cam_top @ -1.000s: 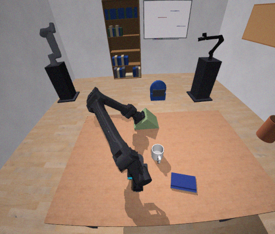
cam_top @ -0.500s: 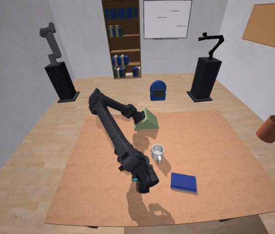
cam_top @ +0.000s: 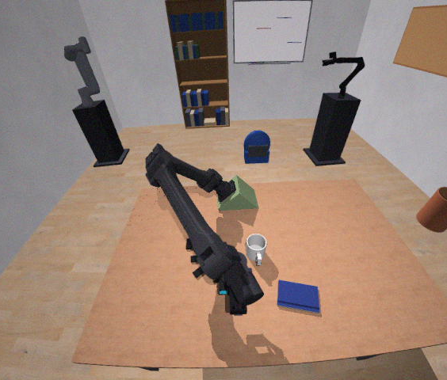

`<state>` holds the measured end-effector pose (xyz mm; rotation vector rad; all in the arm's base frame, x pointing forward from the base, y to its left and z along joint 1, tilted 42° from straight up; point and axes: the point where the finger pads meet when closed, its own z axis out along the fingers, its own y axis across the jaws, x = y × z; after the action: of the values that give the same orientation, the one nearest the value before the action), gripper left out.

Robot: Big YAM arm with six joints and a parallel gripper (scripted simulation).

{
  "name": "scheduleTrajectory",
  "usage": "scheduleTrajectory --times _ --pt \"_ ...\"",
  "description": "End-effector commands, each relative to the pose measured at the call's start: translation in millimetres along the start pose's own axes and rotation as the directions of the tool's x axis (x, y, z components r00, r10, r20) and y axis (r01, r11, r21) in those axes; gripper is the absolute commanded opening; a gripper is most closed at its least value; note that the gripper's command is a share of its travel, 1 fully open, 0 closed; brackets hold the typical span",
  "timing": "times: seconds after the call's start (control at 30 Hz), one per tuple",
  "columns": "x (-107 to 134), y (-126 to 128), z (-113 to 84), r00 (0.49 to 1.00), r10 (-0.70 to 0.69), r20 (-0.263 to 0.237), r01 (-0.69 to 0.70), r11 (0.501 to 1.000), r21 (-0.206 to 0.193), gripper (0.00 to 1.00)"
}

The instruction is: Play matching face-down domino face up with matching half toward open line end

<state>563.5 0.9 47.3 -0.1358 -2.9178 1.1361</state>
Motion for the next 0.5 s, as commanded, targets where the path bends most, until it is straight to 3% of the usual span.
scheduleTrajectory --times 0.0,0.27,0.3,0.47 --pt "-15 14 -30.6 0.998 -0.004 0.058 0.005 1.000 -0.017 0.52" --pt "-17 16 -33.6 0.998 -0.005 0.063 0.006 1.000 -0.020 0.52" --pt "-3 4 -8.3 1.000 -0.003 0.015 0.003 1.000 -0.007 0.52" --pt "-10 13 -21.3 0.999 -0.016 0.041 0.016 1.000 -0.016 0.52"
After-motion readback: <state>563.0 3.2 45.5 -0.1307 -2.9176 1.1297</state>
